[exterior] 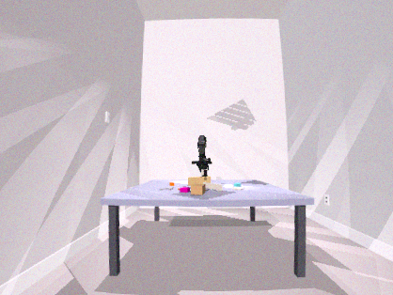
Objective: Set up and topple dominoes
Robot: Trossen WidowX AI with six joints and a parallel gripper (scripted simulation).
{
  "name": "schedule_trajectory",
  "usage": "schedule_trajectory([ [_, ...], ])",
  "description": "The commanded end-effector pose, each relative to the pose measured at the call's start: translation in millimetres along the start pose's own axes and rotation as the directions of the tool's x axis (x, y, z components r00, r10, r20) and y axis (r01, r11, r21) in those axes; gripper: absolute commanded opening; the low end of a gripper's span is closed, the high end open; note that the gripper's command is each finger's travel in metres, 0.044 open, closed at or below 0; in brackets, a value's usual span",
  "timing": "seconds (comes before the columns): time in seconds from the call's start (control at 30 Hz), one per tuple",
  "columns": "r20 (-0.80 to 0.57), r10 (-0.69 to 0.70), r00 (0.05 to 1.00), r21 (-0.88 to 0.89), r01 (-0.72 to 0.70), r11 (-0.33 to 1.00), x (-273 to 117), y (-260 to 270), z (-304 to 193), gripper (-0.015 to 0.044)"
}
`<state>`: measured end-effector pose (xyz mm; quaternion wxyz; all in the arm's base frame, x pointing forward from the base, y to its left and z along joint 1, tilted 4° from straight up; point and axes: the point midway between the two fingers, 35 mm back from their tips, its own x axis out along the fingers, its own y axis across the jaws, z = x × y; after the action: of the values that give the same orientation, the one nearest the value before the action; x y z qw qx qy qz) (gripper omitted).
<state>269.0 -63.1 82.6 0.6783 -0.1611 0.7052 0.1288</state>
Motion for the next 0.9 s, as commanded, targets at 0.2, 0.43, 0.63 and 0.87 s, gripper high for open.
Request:
schedule_trajectory([
  [0.2,-0.011,0.011,1.0,-0.002,-0.011,1.0,60.4,1.5,-1.2,0.0107],
  [0.43,-0.011,0.011,1.0,-0.003,-0.011,1.0,97.5,5.7,-6.9,0.0107],
  [0.63,-0.012,0.012,1.0,-0.004,-0.012,1.0,104.9,7.0,-8.6,0.0107],
  [0.87,-0.012,0.012,1.0,-0.004,-0.012,1.0,104.9,7.0,-8.6,0.0107],
])
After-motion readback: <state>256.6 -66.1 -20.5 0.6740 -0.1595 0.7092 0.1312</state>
